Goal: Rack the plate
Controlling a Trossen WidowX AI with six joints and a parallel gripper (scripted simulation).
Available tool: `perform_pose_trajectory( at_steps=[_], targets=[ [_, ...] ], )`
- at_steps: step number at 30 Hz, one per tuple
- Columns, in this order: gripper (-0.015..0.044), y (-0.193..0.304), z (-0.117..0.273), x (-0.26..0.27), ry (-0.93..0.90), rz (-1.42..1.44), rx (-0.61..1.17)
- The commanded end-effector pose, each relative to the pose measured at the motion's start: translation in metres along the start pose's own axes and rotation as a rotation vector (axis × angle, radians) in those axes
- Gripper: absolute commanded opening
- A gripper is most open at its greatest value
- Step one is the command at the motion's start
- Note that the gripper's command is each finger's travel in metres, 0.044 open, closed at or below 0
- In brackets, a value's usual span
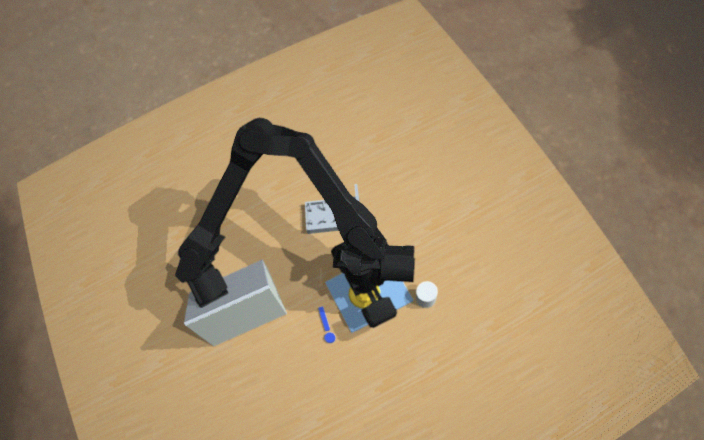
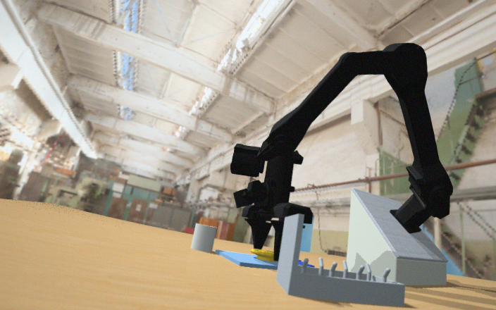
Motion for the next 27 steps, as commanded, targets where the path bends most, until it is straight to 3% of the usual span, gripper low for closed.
perform_pose_trajectory(
  at_steps=[1, 15, 27],
  targets=[
    [0.0375, 0.002, -0.003, 0.002, -0.007, -0.010, 0.005],
    [0.0302, 0.002, -0.003, 0.002, -0.007, -0.010, 0.005],
    [0.0000, -0.002, 0.043, -0.008, 0.021, -0.031, 0.011]
  ],
)
Point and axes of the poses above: the point midway between the two fingers, 35 mm back from their tips, its own z axis back along the fingers, its own x axis across the jaws, y = z × x, the point moved 1 cm from there along z, back along the fingers, and after that the axes turned 14 degrees about z, right-handed, at the moved point
